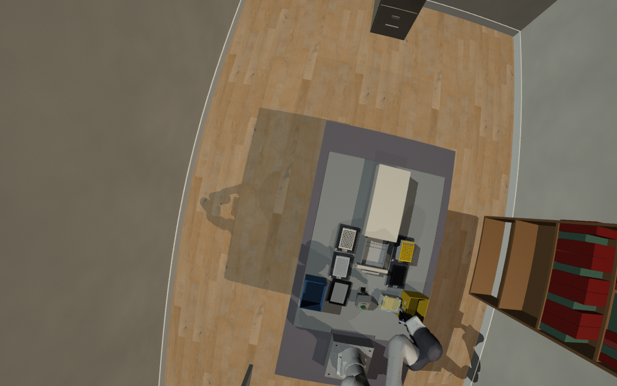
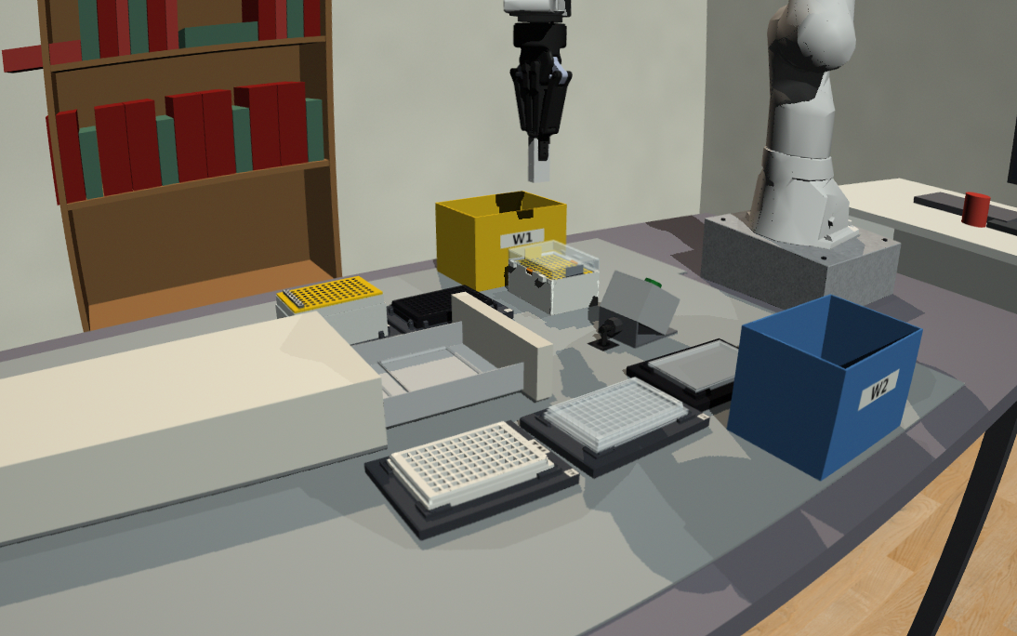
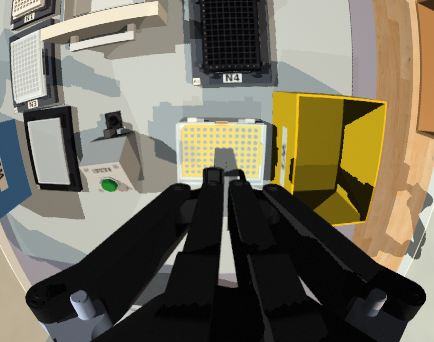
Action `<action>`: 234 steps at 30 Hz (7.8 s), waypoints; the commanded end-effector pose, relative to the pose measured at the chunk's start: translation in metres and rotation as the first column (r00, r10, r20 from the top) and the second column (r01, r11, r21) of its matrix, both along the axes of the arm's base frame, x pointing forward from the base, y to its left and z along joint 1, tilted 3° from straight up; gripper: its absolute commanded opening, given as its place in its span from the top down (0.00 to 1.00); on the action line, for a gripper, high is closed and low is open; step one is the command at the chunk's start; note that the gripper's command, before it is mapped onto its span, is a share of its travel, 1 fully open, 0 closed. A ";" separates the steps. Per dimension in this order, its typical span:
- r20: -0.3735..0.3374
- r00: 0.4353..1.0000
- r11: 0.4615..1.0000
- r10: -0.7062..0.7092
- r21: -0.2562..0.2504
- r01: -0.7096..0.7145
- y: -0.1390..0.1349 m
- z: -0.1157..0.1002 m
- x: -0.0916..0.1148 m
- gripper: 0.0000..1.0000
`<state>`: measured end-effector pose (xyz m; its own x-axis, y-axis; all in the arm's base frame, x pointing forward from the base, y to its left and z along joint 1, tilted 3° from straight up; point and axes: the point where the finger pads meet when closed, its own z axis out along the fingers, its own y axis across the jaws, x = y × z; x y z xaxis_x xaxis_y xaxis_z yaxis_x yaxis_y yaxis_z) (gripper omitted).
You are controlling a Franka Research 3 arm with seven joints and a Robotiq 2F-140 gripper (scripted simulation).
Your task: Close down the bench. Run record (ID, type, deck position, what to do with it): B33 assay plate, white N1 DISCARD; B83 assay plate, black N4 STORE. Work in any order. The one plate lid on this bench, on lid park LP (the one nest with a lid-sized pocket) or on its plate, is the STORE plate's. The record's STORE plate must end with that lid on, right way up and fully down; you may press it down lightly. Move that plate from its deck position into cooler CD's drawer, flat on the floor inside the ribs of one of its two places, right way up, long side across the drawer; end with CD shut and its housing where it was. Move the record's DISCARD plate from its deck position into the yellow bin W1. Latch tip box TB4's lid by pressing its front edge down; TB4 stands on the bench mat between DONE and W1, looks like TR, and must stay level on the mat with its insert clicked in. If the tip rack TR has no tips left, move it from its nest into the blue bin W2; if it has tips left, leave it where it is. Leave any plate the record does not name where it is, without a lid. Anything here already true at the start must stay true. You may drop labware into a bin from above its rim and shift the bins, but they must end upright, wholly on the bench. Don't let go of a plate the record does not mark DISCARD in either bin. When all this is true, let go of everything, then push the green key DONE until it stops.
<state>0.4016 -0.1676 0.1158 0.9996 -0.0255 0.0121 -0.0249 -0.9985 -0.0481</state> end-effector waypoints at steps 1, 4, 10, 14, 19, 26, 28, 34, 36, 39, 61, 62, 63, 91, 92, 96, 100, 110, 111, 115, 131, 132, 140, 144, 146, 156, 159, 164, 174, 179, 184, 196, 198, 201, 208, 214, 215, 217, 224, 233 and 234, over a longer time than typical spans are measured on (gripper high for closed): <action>-0.001 1.000 1.000 0.002 0.003 -0.002 0.000 0.001 -0.001 1.00; -0.001 1.000 1.000 0.002 0.003 -0.002 0.000 0.001 -0.001 1.00; -0.001 1.000 1.000 0.002 0.003 -0.002 0.000 0.001 -0.001 1.00; -0.001 1.000 1.000 0.002 0.003 -0.002 0.000 0.001 -0.001 1.00; -0.001 1.000 1.000 0.002 0.003 -0.002 0.000 0.001 -0.001 1.00; -0.001 1.000 1.000 0.002 0.003 -0.002 0.001 -0.011 -0.011 1.00; -0.001 1.000 1.000 0.002 0.003 -0.002 0.002 -0.018 -0.016 1.00; -0.001 1.000 1.000 0.002 0.003 -0.002 0.003 -0.036 -0.031 1.00; -0.001 1.000 1.000 0.002 0.003 -0.002 0.003 -0.042 -0.036 1.00; -0.001 1.000 1.000 0.002 0.003 -0.002 0.003 -0.045 -0.039 1.00; -0.001 1.000 1.000 0.002 0.003 -0.002 0.005 -0.065 -0.056 1.00; -0.001 1.000 1.000 0.002 0.003 -0.002 0.005 -0.065 -0.056 1.00; -0.001 1.000 1.000 0.002 0.003 -0.002 0.005 -0.065 -0.056 1.00; -0.001 1.000 1.000 0.002 0.003 -0.002 0.006 -0.095 -0.055 1.00; -0.001 1.000 1.000 0.002 0.003 -0.002 0.006 -0.096 -0.055 1.00; -0.001 1.000 1.000 0.002 0.003 -0.002 0.007 -0.101 -0.055 1.00; -0.001 1.000 1.000 0.002 0.003 -0.002 0.007 -0.107 -0.055 1.00; -0.001 1.000 1.000 0.002 0.003 -0.002 0.007 -0.111 -0.055 1.00; -0.001 1.000 1.000 0.002 0.003 -0.002 0.007 -0.111 -0.055 1.00; -0.001 1.000 1.000 0.002 0.003 -0.002 0.007 -0.111 -0.055 1.00; -0.001 1.000 1.000 0.002 0.003 -0.002 0.007 -0.115 -0.055 1.00; -0.001 1.000 1.000 0.002 0.003 -0.002 0.007 -0.115 -0.055 1.00; -0.001 1.000 1.000 0.002 0.003 -0.002 0.008 -0.117 -0.055 1.00; -0.001 1.000 1.000 0.002 0.003 -0.002 0.008 -0.118 -0.055 1.00; -0.001 1.000 1.000 0.002 0.003 -0.002 0.008 -0.119 -0.055 1.00; -0.001 1.000 1.000 0.002 0.003 -0.002 0.008 -0.119 -0.055 1.00; -0.001 1.000 1.000 0.002 0.003 -0.002 0.008 -0.119 -0.055 1.00; -0.001 1.000 1.000 0.002 0.003 -0.002 0.008 -0.119 -0.055 1.00; -0.001 1.000 1.000 0.002 0.003 -0.002 0.008 -0.119 -0.055 1.00; -0.001 1.000 1.000 0.002 0.003 -0.002 0.008 -0.119 -0.055 1.00; -0.001 1.000 1.000 0.002 0.003 -0.002 0.008 -0.119 -0.055 1.00; -0.001 1.000 1.000 0.002 0.003 -0.002 0.008 -0.119 -0.055 1.00; -0.001 1.000 1.000 0.002 0.003 -0.002 0.008 -0.117 -0.055 1.00; -0.001 1.000 1.000 0.002 0.003 -0.002 0.007 -0.111 -0.055 1.00; -0.001 1.000 1.000 0.002 0.003 -0.002 0.007 -0.099 -0.055 1.00; -0.001 1.000 1.000 0.002 0.003 -0.002 0.006 -0.089 -0.055 1.00; -0.001 1.000 1.000 0.002 0.003 -0.002 0.006 -0.087 -0.055 1.00; -0.001 1.000 1.000 0.002 0.003 -0.002 0.006 -0.083 -0.055 1.00; -0.001 1.000 1.000 0.002 0.003 -0.002 0.005 -0.069 -0.056 1.00; -0.001 1.000 1.000 0.002 0.003 -0.002 0.004 -0.055 -0.056 1.00; -0.001 1.000 1.000 0.002 0.003 -0.002 0.004 -0.053 -0.056 1.00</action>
<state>0.3487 -0.1661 0.0582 0.9993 -0.0307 0.0219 -0.0298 -0.9987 -0.0412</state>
